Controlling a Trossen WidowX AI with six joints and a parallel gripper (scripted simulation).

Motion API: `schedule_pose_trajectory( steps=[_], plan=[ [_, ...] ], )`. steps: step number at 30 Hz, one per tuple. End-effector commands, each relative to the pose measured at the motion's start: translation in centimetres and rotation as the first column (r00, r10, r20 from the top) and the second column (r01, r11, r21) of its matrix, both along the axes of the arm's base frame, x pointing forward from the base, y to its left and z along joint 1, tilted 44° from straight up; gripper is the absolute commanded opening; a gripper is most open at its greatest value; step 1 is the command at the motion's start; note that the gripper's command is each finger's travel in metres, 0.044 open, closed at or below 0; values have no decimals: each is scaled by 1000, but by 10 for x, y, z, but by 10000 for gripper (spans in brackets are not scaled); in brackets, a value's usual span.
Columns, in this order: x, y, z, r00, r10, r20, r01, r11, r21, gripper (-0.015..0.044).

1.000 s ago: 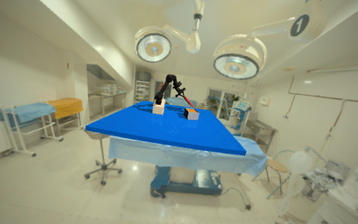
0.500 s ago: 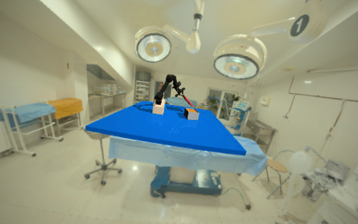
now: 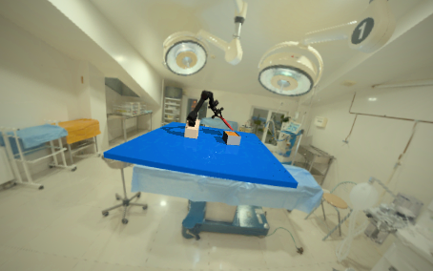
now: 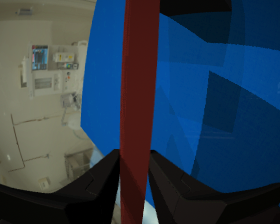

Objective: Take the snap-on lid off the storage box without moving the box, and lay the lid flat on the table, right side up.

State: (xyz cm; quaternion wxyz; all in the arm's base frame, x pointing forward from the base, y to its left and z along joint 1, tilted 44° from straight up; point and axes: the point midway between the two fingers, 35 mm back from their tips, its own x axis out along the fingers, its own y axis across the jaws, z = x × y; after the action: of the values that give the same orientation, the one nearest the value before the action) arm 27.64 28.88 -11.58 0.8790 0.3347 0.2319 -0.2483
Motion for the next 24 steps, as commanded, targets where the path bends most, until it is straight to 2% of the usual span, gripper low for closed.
schedule_pose_trajectory(
  steps=[1, 24],
  plan=[
    [1, 0, 0, 1000, 4, 13, -4, 1000, 5, 0],
    [2, -12, -13, 1000, 4, 13, -4, 1000, 5, 0]
  ],
)
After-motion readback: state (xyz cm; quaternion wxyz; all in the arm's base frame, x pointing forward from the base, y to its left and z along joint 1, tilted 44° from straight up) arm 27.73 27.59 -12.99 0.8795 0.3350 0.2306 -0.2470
